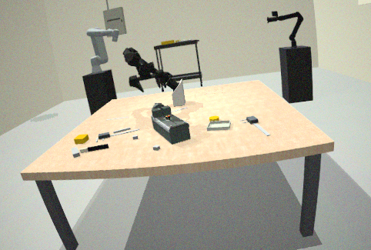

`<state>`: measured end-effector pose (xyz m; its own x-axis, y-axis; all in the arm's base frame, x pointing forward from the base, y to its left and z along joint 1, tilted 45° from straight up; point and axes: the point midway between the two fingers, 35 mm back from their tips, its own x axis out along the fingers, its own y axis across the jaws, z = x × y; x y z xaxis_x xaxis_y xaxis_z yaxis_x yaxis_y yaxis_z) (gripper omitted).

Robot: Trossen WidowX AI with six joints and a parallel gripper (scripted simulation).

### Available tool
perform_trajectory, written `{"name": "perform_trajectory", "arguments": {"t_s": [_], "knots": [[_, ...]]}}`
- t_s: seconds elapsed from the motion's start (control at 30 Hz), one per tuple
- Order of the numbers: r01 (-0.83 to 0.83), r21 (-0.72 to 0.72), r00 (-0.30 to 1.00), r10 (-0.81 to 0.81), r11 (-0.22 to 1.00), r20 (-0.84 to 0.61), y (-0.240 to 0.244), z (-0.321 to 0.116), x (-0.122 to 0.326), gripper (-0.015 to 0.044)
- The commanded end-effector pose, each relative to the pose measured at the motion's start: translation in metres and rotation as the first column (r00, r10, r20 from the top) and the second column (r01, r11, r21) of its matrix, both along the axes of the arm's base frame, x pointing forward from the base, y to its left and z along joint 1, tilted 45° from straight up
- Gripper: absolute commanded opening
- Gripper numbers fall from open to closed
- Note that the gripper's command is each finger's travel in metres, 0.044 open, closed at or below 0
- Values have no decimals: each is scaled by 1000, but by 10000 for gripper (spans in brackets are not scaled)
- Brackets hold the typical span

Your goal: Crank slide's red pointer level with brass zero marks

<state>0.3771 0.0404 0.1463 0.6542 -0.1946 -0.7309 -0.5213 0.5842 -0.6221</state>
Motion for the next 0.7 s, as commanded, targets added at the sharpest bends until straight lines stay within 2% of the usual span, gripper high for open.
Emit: {"name": "perform_trajectory", "arguments": {"t_s": [0.0,0.67], "knots": [[47,1,999,-47,999,22,8,-3,12,440],[291,102,915,-308,951,262,71,-56,90,440]]}}
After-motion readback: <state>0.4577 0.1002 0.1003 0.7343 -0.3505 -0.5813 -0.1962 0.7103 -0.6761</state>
